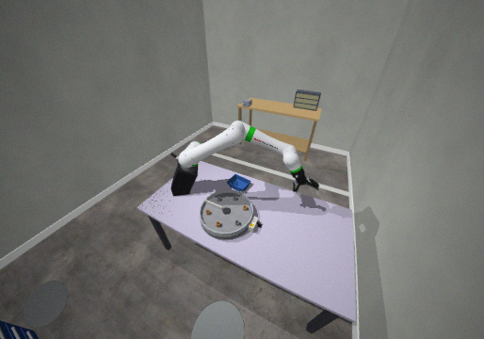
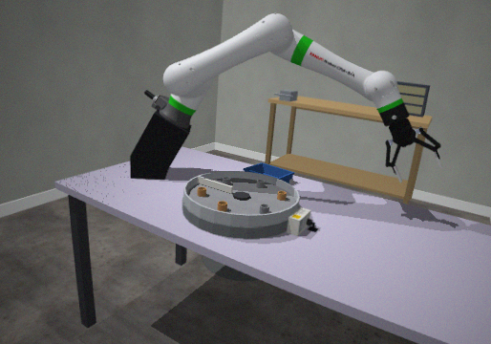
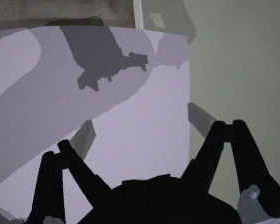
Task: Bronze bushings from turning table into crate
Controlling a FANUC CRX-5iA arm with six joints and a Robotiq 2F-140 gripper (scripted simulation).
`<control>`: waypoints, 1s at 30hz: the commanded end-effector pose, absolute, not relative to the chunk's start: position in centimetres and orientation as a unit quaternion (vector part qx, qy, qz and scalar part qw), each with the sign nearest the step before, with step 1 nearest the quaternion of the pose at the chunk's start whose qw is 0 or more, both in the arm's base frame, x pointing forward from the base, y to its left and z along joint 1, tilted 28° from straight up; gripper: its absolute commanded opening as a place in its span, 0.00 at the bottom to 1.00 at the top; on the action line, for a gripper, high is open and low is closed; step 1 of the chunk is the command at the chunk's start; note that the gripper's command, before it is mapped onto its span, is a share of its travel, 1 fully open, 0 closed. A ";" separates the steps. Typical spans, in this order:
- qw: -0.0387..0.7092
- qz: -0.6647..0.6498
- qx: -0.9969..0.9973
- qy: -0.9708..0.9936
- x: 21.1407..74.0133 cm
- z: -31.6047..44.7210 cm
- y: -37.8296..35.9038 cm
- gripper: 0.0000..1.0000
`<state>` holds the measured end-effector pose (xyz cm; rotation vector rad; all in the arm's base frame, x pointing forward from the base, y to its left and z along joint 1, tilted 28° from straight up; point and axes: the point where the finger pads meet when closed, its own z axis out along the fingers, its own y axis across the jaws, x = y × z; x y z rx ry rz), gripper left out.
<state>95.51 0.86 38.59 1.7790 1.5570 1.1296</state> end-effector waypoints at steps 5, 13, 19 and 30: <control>0.258 0.417 0.656 0.574 95.5 38.6 0.9 1.00; 0.258 0.417 0.656 0.574 95.5 38.6 0.9 1.00; 0.257 0.416 0.658 0.573 95.4 38.5 0.6 1.00; 0.171 0.355 0.794 0.462 86.5 31.1 -11.3 1.00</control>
